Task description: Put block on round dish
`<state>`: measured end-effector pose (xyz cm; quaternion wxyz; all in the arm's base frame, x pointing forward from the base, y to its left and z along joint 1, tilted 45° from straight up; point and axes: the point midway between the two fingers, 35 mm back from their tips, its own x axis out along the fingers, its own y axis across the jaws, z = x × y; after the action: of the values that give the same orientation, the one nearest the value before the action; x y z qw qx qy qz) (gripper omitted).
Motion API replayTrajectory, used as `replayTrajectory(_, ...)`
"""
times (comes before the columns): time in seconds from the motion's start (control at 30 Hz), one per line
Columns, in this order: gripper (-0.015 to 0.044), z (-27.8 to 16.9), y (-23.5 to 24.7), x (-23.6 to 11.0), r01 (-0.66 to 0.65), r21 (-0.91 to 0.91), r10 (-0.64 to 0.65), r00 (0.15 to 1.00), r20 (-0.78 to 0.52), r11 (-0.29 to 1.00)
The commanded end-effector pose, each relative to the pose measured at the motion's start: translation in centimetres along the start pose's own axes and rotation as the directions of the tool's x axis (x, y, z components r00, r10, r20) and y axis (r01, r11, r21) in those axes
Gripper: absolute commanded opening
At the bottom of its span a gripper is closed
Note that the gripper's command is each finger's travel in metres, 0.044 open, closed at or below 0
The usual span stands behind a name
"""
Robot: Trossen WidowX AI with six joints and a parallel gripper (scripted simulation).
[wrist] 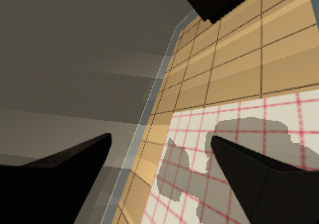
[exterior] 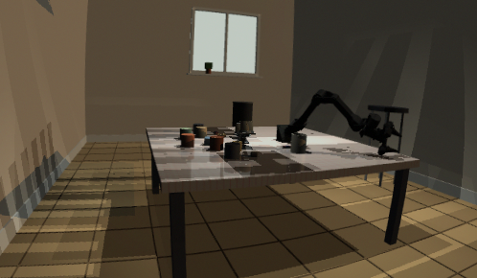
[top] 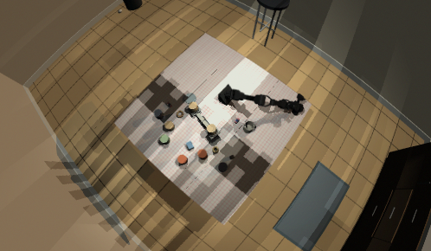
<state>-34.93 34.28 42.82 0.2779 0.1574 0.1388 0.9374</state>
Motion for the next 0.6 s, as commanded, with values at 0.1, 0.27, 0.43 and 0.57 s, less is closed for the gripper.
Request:
replayTrajectory(0.1, 0.0440, 3.6, -3.9, -2.1, 0.095, -0.033, -0.093, 0.994, 0.062, 0.995)
replayTrajectory(0.27, 0.0440, 6.1, -6.6, -3.8, 0.163, -0.052, -0.156, 0.982, 0.107, 0.985)
replayTrajectory(0.43, 0.0440, 8.3, -8.9, -5.6, 0.229, -0.058, -0.219, 0.965, 0.144, 0.972)
replayTrajectory(0.57, 0.0440, 9.9, -11.3, -7.7, 0.304, -0.037, -0.294, 0.942, 0.165, 0.952)
